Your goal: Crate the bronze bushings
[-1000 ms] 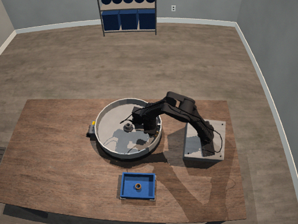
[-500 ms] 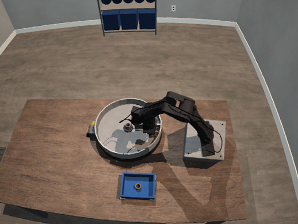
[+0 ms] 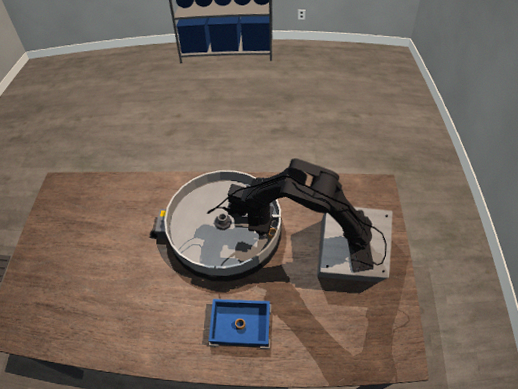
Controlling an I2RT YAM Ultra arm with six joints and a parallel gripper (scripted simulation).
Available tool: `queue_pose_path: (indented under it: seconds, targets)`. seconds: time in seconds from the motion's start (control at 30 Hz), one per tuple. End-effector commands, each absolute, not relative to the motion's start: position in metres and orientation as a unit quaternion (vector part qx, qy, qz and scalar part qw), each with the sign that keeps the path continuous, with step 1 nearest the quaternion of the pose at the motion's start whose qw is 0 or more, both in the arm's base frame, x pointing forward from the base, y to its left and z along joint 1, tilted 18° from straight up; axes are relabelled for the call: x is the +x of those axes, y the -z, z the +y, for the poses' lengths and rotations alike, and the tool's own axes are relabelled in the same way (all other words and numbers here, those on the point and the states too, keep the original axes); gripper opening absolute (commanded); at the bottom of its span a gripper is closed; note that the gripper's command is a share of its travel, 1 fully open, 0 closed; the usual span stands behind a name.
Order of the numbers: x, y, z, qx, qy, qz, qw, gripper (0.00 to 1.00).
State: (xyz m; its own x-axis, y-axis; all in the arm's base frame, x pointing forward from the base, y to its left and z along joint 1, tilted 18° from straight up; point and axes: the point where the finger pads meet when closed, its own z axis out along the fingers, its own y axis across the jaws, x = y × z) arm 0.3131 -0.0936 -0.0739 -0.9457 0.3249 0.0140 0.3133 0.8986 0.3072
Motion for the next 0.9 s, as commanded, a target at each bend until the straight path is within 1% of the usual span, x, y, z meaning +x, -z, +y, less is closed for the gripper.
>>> queue_pose_path:
  seconds: [0.0,0.37,0.57,0.87]
  targets:
    - [0.315,0.077,-0.091,0.165,-0.160,0.973,0.012,0.13]
    - [0.314,0.078,-0.090,0.165,-0.160,0.973,0.012,0.13]
    - [0.305,0.091,-0.083,0.166,-0.162,0.973,0.006,0.13]
    - [0.308,0.094,-0.085,0.168,-0.160,0.973,0.011,0.13]
